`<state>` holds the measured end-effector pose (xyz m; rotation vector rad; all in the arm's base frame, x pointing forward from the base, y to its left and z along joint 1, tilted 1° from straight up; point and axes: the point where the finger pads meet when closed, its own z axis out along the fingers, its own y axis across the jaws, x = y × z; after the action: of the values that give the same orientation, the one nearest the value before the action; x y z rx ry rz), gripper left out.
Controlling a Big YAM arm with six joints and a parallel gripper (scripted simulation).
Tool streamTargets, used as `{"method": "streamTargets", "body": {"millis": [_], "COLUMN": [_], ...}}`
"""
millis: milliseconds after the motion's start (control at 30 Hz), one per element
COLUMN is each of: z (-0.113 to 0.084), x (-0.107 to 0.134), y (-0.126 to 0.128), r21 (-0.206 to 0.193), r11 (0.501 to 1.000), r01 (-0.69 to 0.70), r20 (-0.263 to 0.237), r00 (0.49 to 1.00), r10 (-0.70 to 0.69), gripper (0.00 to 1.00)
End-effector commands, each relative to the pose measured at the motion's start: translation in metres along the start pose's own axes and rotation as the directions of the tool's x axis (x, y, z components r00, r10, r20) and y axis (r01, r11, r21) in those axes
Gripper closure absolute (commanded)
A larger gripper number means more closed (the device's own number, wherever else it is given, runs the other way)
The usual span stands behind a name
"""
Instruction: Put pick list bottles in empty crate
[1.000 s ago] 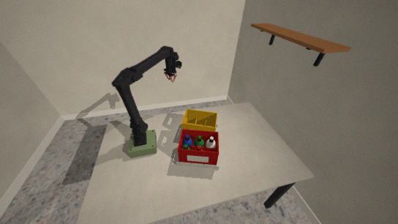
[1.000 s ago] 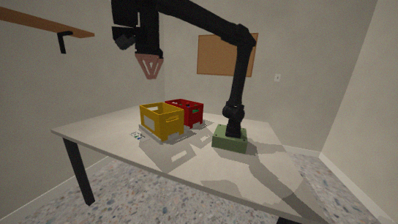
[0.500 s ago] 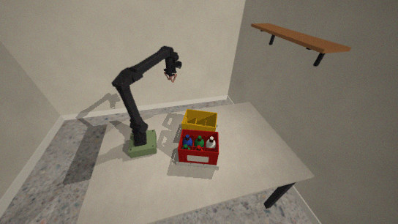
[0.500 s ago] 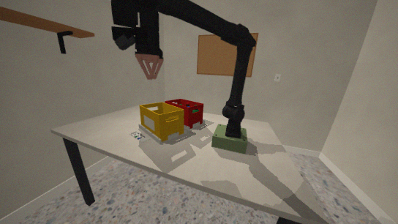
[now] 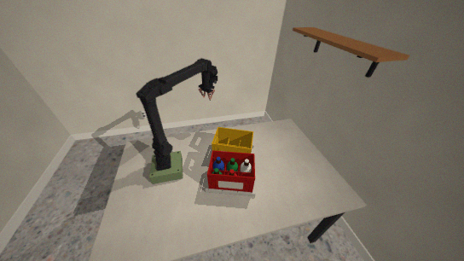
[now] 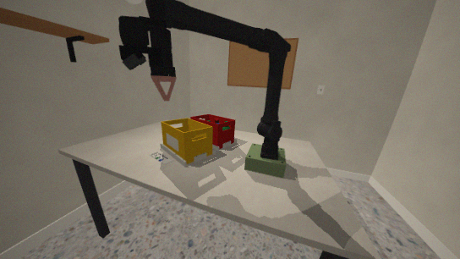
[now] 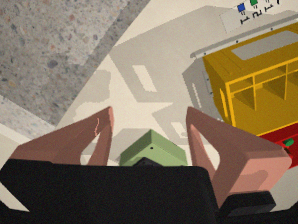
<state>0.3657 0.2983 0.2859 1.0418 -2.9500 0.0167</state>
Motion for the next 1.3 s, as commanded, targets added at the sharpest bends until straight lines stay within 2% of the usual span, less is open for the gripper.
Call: {"method": "streamTargets", "body": {"millis": [0,33,133,200,233,267,300,367,633,767,800,833,933,1267], "z": [-0.021,-0.019,-0.030,-0.030,-0.006,-0.005,0.017,-0.004,0.012,0.016,0.002,0.021,0.026,0.047], "x": [-0.028,-0.030,-0.032,-0.032,-0.022,-0.024,-0.033,-0.051,-0.072,-0.077,-0.069,-0.077,-0.090,-0.113], "y": [-0.016,-0.020,-0.031,-0.031,-0.034,-0.038,-0.042,-0.051,-0.083,-0.091,-0.093,-0.098,-0.111,-0.149], "r21": [0.005,0.007,0.018,0.018,0.012,0.014,0.005,0.024,0.044,0.046,0.052,0.030,0.048,0.043], "r11": [0.989,0.986,0.974,0.974,0.959,0.952,0.943,0.926,0.848,0.845,0.845,0.845,0.845,0.845], "r01": [0.147,0.169,0.226,0.226,0.285,0.306,0.333,0.377,0.528,0.533,0.532,0.534,0.533,0.533], "r20": [0.064,0.060,0.064,0.064,0.042,0.042,0.022,0.053,0.076,0.078,0.084,0.060,0.077,0.067], "r00": [0.987,0.984,0.972,0.972,0.958,0.951,0.943,0.924,0.845,0.841,0.841,0.843,0.841,0.842], "r10": [-0.147,-0.169,-0.227,-0.227,-0.285,-0.306,-0.333,-0.378,-0.530,-0.535,-0.535,-0.535,-0.535,-0.535], "gripper": [0.39,0.39,0.39,0.39,0.39,0.39,0.39,0.39,0.39,0.39,0.39,0.39,0.39,0.39]}}
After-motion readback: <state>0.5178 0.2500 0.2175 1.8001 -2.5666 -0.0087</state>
